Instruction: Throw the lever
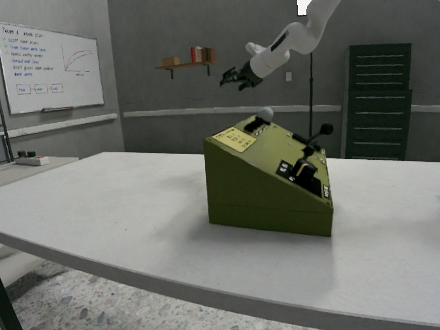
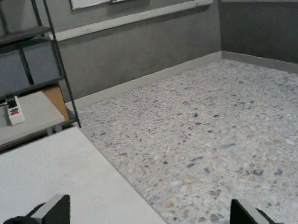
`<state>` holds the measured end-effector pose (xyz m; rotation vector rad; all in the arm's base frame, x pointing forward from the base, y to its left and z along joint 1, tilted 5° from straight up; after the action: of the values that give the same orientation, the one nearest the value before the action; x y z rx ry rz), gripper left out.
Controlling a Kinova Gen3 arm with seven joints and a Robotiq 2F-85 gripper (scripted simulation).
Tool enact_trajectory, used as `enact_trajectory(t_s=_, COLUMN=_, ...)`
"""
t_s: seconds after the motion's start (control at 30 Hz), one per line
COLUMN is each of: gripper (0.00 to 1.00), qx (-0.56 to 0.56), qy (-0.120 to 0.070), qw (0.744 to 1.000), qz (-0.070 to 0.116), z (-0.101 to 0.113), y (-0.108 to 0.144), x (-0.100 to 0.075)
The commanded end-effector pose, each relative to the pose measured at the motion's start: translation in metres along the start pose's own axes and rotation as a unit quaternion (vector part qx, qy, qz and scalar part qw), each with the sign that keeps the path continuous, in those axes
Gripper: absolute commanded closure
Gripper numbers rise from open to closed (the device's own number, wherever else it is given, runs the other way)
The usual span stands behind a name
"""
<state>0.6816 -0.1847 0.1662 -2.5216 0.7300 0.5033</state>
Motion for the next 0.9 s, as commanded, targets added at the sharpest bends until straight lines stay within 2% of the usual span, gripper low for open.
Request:
enact_trajectory(t_s=0.0, gripper=0.0, qx=0.0, qy=0.001, qw=1.0, qz=-0.001, z=-0.0017, y=-0.0008, x=-0.0004)
enact_trajectory(t_s=0.87, gripper=0.0, qx=-0.002, qy=0.002, qw=1.0, qz=-0.001, z=-0.0023, y=-0.0049, x=-0.0042)
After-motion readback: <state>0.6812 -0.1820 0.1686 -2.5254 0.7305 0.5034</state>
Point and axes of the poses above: the point where the finger pads meet when closed, its own x axis out along the fingers, its own y axis across the jaws, z = x × y, the point moved 8 cm from there along -x, back along the fingers, and after that the axes turned 13 degrees about x, right-handed, at the moved point
